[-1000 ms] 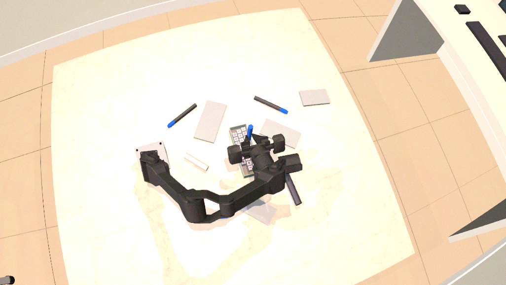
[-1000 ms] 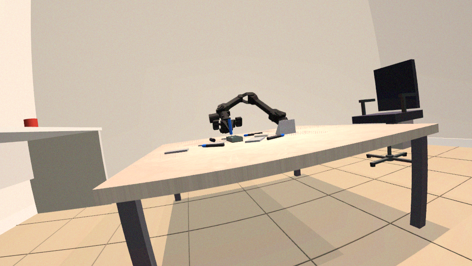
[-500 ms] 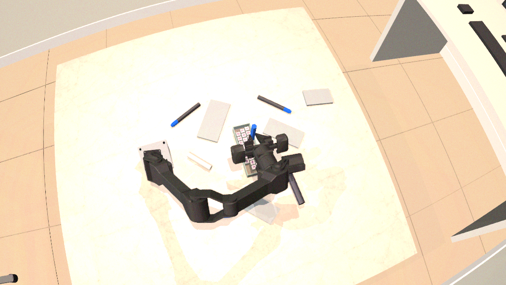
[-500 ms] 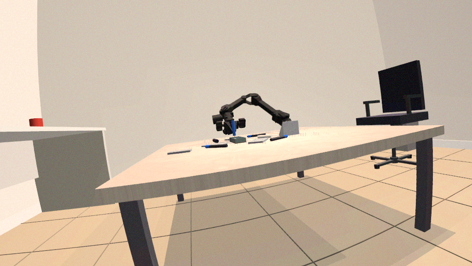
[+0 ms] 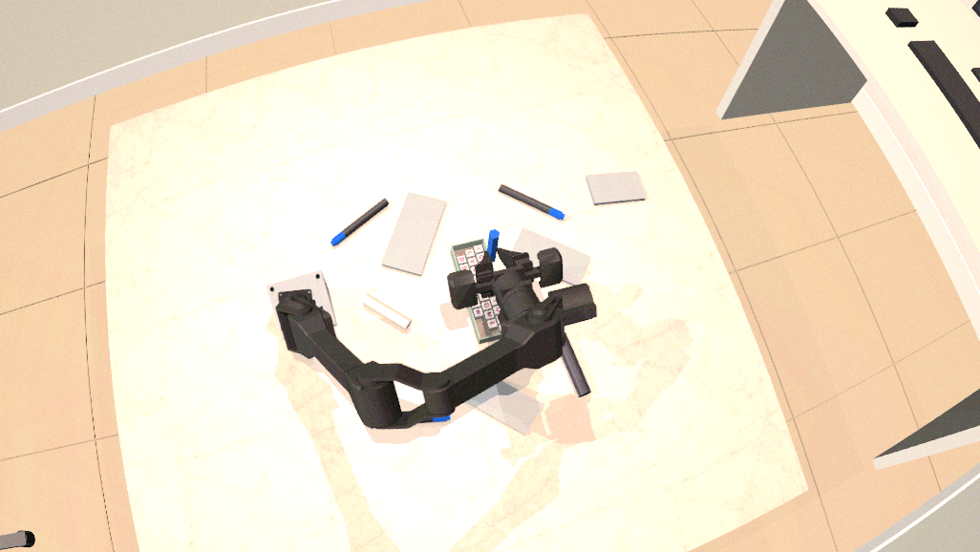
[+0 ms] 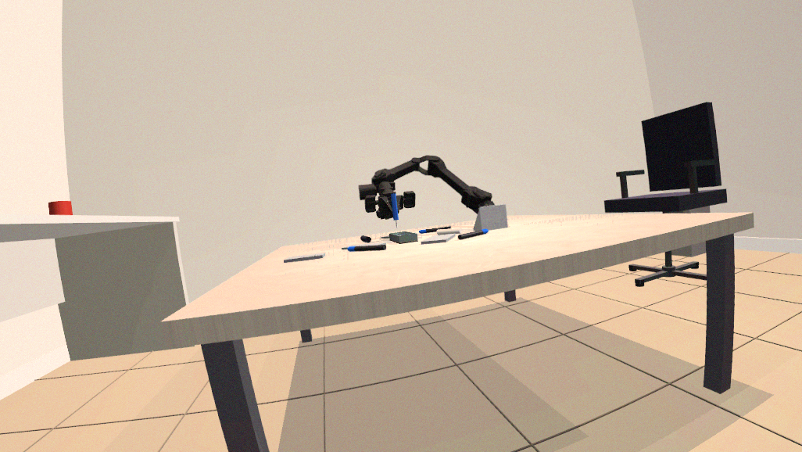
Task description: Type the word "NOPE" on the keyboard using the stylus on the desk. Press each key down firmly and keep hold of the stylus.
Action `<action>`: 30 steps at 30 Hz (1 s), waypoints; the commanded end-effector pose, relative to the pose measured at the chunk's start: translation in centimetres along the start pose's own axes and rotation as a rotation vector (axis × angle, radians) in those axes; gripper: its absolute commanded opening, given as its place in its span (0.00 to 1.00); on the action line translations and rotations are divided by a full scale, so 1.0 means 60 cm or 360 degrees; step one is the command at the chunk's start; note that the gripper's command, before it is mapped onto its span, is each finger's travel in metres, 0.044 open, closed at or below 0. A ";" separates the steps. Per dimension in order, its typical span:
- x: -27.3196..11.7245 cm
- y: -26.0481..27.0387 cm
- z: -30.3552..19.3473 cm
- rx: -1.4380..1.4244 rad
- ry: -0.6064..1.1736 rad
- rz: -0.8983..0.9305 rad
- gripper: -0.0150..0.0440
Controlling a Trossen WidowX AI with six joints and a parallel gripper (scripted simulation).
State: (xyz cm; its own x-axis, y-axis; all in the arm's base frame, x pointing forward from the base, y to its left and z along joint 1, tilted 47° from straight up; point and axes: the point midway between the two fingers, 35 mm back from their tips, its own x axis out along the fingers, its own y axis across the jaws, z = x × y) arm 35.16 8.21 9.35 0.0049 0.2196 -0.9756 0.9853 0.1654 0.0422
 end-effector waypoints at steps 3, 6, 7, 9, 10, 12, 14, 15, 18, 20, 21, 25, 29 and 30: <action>0.001 0.000 0.001 -0.0001 0.0000 -0.0001 0.32; -0.001 0.000 0.001 0.0000 0.0001 -0.0001 0.25; -0.004 0.000 0.003 0.0002 0.0001 -0.0002 0.25; -0.014 -0.001 0.007 0.0009 0.0003 -0.0004 0.25; -0.021 -0.002 0.009 0.0014 0.0004 -0.0006 0.25; -0.028 -0.003 0.012 0.0019 0.0005 -0.0007 0.25; -0.028 -0.003 0.012 0.0019 0.0005 -0.0007 0.25; -0.027 -0.003 0.014 0.0019 0.0005 -0.0007 0.25; -0.019 -0.003 0.027 0.0019 0.0004 -0.0007 0.25; -0.012 -0.004 0.039 0.0019 0.0004 -0.0007 0.25; -0.011 -0.004 0.041 0.0019 0.0004 -0.0007 0.25; -0.009 -0.004 0.043 0.0019 0.0004 -0.0007 0.30; -0.007 -0.004 0.045 0.0019 0.0003 -0.0007 0.39; -0.007 -0.004 0.045 0.0019 0.0003 -0.0007 0.39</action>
State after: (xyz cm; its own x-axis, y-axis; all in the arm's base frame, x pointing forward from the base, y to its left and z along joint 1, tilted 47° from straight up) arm 35.37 5.53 9.31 0.0000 0.2173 -0.9761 0.9879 0.1511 0.0337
